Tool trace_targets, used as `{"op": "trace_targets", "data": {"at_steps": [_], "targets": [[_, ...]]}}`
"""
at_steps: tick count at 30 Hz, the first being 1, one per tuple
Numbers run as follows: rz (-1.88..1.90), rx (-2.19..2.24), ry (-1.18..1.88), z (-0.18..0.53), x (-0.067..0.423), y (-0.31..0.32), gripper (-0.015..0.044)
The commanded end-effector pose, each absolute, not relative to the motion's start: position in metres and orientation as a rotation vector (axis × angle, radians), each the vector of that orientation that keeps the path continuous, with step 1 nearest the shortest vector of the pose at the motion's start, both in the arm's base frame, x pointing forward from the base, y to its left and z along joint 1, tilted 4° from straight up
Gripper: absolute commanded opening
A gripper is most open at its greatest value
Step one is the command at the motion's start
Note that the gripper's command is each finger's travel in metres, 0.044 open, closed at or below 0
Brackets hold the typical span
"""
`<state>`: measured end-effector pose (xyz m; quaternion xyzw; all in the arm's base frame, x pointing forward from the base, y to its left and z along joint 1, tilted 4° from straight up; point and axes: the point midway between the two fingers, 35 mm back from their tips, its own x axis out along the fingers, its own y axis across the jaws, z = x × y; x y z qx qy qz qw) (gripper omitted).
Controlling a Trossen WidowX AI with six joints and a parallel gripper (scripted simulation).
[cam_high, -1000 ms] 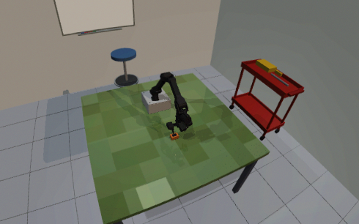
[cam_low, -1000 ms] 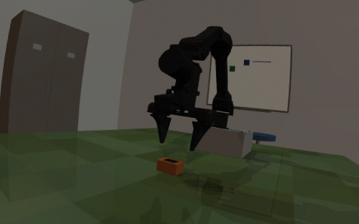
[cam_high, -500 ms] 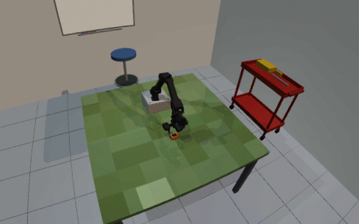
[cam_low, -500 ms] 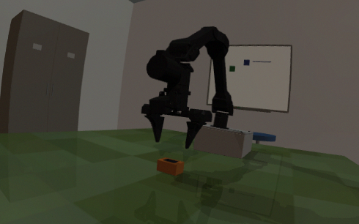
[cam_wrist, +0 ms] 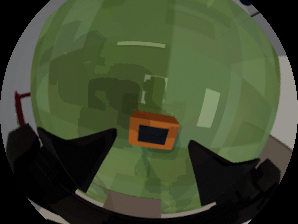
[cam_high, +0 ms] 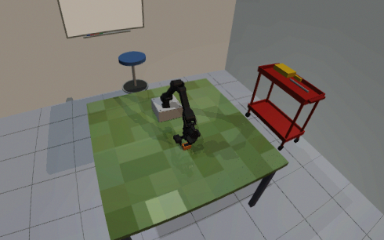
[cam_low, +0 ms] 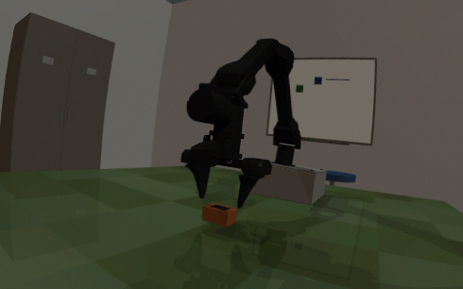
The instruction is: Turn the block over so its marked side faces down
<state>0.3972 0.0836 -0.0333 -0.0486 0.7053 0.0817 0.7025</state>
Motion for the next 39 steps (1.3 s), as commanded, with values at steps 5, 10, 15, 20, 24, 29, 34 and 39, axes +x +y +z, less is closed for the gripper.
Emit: {"op": "trace_targets", "data": {"at_steps": [5,10,15,20,24,29,34,39], "targets": [[0.186,-0.108,1.572,-0.048,0.396,0.085,0.0440],[0.186,-0.108,1.572,-0.056,0.396,0.085,0.0440],[0.186,-0.108,1.572,-0.060,0.396,0.085,0.0414],[0.186,-0.108,1.572,-0.060,0.396,0.085,0.0282],[0.186,-0.108,1.572,-0.060,0.396,0.085,0.0256],[0.186,-0.108,1.572,-0.060,0.396,0.085,0.0222],[0.186,-0.108,1.572,-0.060,0.396,0.085,0.0189],[0.186,-0.108,1.572,-0.060,0.396,0.085,0.0156]]}}
